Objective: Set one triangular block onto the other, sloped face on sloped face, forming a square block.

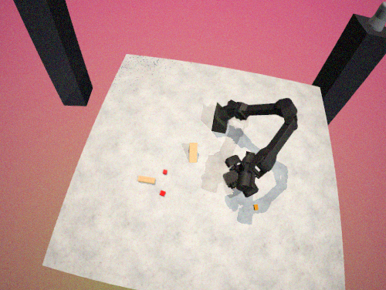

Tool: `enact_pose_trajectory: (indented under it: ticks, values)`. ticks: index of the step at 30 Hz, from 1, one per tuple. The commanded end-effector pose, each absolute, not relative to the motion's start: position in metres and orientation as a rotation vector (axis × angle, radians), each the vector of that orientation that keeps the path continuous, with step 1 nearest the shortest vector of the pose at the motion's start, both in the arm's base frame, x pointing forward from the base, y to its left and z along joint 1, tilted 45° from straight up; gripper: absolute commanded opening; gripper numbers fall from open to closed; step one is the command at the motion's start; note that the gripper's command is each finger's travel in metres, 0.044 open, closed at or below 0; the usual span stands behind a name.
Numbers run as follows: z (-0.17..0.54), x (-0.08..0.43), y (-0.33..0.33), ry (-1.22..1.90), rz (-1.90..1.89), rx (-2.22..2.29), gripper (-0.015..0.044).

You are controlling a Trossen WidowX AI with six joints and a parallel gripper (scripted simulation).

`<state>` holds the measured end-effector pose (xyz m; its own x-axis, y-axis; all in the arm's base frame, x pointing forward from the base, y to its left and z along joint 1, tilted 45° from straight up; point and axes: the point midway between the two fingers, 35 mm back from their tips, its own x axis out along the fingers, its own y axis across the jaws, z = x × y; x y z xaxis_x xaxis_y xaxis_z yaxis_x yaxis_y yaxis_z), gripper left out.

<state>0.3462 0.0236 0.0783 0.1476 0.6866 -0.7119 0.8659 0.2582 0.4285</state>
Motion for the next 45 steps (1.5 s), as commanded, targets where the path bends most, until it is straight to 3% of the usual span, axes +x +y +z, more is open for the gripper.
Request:
enact_pose_trajectory:
  ticks: [1,43,45]
  values:
    - [0.078,0.347,0.023,1.596,-0.332,1.572,0.0000]
    - [0.060,0.351,0.042,1.607,-0.451,1.666,0.0000]
    - [0.062,0.351,0.042,1.607,-0.443,1.661,0.0052]
